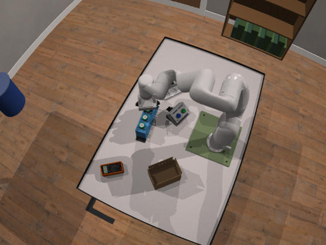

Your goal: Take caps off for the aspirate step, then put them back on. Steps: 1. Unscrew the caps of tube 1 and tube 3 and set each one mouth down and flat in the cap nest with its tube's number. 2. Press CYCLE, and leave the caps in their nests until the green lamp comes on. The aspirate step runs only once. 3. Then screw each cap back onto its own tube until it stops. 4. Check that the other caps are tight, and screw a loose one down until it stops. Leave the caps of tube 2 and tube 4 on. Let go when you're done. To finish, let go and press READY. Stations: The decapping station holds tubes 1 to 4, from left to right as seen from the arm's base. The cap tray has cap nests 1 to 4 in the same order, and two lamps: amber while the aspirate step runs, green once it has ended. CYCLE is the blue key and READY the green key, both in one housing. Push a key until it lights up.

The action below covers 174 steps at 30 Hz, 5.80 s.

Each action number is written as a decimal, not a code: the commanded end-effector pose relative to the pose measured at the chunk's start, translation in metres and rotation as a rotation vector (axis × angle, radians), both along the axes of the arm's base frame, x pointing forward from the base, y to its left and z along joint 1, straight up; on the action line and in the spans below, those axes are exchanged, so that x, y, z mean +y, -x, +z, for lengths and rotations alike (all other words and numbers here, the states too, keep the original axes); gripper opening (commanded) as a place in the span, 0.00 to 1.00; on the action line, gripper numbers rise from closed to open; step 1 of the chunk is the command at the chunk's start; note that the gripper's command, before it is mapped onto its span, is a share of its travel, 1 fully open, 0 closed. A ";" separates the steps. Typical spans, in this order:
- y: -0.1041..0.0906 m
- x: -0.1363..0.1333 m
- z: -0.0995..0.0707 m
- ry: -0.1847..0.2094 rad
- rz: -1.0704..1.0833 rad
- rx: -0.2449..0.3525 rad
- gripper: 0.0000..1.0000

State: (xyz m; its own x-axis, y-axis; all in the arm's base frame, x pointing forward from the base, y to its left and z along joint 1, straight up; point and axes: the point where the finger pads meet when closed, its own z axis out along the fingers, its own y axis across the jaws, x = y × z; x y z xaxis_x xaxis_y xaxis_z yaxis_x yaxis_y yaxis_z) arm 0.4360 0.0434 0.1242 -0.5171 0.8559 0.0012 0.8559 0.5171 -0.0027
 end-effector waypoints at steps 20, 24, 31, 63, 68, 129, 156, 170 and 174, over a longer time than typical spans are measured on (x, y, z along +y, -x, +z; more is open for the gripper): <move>-0.001 0.000 0.001 -0.002 -0.233 -0.003 0.00; -0.001 0.000 0.001 -0.001 -0.367 -0.003 0.00; -0.001 0.000 0.000 -0.001 -0.567 -0.003 0.00; -0.001 0.000 0.001 -0.001 -0.586 -0.003 0.46; -0.001 0.000 0.001 -0.001 -0.466 -0.003 0.46; -0.001 0.000 0.000 -0.001 -0.786 -0.003 0.00; -0.001 0.000 0.001 -0.001 -0.506 -0.003 0.46; -0.001 0.000 0.001 -0.002 -0.026 -0.003 0.46; -0.001 0.000 0.001 -0.002 0.000 -0.003 0.46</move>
State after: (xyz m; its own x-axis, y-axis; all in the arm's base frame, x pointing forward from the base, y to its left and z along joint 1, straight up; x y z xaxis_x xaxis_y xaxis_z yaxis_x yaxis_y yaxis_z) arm 0.4357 0.0434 0.1233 -0.4574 0.8893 0.0014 0.8893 0.4574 -0.0036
